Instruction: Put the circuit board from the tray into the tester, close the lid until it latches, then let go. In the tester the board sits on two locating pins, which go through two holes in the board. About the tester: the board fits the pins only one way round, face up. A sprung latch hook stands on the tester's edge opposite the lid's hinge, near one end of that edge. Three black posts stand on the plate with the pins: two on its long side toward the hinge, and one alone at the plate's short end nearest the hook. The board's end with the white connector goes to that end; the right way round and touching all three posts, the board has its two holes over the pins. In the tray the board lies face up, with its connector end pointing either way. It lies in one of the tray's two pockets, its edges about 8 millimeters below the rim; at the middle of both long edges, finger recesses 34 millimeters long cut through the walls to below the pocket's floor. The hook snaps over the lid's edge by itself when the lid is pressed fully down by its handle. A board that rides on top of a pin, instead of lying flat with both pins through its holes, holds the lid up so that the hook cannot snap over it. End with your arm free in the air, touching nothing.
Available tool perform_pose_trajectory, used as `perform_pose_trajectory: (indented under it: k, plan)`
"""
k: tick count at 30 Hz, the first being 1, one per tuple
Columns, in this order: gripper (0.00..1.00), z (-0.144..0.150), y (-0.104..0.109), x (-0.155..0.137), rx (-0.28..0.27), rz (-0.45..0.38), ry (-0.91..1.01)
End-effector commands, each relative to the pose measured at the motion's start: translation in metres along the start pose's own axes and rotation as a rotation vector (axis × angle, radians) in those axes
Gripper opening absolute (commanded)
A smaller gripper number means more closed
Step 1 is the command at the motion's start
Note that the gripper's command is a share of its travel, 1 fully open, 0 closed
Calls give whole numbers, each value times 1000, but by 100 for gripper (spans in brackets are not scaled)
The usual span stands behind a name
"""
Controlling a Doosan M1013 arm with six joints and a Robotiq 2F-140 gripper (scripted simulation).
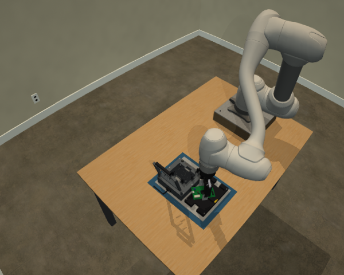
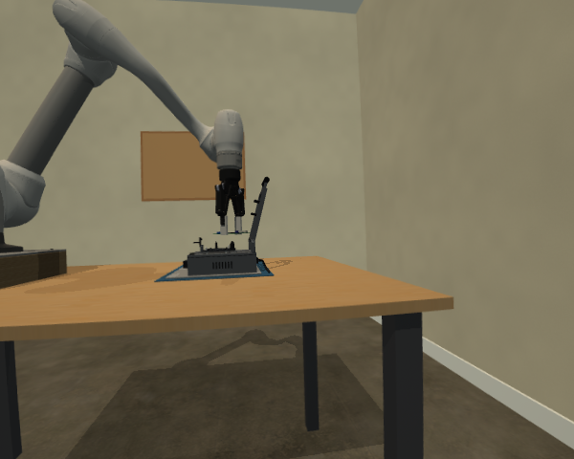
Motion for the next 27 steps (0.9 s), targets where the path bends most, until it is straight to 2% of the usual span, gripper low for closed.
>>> perform_pose_trajectory:
  k: [1,27]
  plan:
    - [46,0,2,-1,-1,-1,117]
    - [46,0,2,-1,-1,-1,715]
Point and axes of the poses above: the point where the finger pads meet when closed, its own y axis back along the fingers, its own z axis across the jaws, x = y × z, the point moved 5 cm from there along y, back along the fingers, and after that the axes turned 8 degrees about y, right-handed, at the moved point
